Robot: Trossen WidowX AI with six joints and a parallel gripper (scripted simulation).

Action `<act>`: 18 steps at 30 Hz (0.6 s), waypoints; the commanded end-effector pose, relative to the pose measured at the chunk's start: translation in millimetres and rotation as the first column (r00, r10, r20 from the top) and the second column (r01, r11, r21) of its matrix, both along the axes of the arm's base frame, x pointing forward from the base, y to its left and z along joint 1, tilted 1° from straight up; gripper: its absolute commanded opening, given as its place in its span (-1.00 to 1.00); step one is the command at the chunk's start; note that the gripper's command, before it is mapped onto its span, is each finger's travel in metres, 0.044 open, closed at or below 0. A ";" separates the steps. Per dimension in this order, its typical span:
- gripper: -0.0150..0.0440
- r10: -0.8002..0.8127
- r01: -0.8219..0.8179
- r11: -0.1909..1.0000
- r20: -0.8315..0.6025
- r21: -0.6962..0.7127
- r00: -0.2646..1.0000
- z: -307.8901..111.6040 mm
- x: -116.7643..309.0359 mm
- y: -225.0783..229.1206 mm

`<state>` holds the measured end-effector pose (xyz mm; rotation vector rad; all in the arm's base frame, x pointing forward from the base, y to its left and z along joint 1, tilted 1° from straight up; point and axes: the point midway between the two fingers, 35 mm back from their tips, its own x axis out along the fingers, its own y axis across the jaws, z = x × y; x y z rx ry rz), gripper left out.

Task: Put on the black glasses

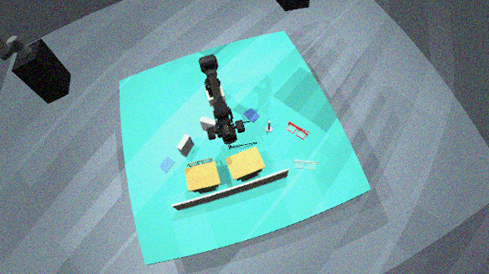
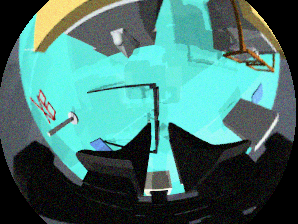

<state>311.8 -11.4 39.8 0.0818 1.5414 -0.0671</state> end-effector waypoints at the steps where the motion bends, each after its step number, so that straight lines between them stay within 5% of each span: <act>1: -0.13 0.005 -0.005 1.000 0.013 0.002 1.000 12.4 1.2 -1.2; 5: 0.19 -0.001 0.001 1.000 0.010 0.000 1.000 4.8 1.6 -1.0; 15: 0.19 0.038 -0.038 0.999 0.013 0.002 0.999 11.0 3.7 5.2; 18: -0.02 0.038 -0.038 0.999 0.013 0.002 0.999 11.0 3.7 5.2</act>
